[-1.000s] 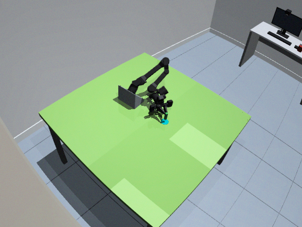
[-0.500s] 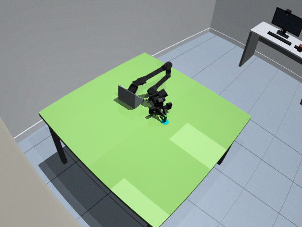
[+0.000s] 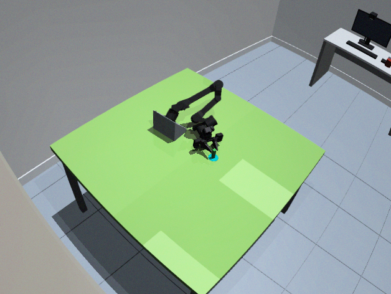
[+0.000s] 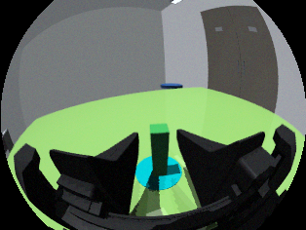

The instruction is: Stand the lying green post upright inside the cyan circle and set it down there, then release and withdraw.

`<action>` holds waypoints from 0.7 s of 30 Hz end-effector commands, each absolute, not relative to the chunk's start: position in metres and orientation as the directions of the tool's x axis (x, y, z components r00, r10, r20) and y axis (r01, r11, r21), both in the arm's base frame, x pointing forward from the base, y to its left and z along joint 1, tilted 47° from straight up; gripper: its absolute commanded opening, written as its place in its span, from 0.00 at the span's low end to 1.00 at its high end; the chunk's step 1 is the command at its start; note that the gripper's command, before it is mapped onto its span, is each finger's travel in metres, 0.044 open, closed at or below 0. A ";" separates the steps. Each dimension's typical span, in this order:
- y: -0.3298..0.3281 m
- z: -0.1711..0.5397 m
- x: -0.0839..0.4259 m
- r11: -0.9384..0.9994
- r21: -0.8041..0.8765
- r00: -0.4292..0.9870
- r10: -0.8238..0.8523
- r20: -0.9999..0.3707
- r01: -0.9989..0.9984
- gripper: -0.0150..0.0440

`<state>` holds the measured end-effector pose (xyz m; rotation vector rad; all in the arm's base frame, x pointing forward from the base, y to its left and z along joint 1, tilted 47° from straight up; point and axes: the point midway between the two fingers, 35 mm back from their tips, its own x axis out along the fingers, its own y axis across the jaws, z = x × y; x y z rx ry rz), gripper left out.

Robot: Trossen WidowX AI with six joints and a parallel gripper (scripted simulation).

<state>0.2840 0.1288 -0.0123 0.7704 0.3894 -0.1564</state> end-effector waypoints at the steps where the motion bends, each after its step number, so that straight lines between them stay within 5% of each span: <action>1: 0.129 -0.012 0.285 0.706 0.651 0.919 0.000 -0.394 0.279 0.74; 6: 0.129 -0.012 0.285 0.706 0.651 0.919 0.000 -0.394 0.279 0.93; 21: 0.092 0.027 0.300 0.701 0.655 0.919 -0.003 -0.394 0.282 0.93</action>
